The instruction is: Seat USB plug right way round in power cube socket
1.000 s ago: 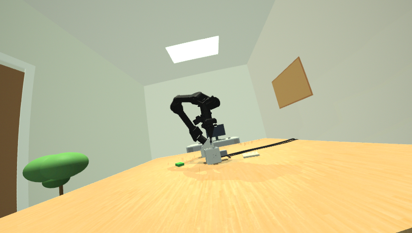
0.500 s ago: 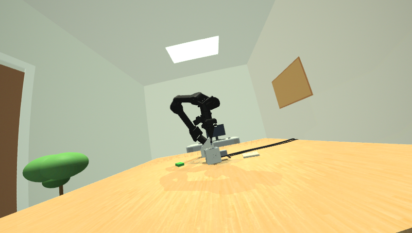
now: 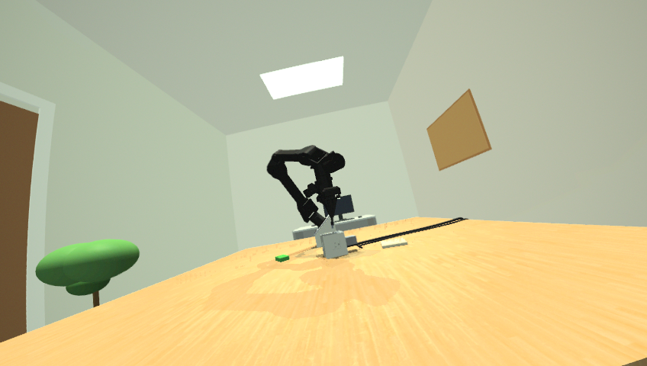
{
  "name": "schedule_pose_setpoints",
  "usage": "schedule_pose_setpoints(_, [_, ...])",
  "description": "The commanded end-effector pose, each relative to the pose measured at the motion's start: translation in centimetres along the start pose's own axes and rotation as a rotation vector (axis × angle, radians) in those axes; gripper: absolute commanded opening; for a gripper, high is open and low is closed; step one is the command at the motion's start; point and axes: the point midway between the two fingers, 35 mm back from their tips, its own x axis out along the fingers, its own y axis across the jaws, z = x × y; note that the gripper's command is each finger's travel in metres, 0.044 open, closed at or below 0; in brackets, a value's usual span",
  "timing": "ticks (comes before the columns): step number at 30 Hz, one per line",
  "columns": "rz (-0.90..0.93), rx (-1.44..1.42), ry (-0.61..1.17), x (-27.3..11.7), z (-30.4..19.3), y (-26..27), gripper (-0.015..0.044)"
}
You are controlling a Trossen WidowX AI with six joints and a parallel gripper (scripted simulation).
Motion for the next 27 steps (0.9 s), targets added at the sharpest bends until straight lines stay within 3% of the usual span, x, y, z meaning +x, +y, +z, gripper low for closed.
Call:
schedule_pose_setpoints(1, [0.000, -0.003, 0.007, 0.03, -0.09, 0.00, 0.0000])
schedule_pose_setpoints(27, [0.000, -0.001, 0.029, 0.34, -0.25, 0.04, 0.0000])
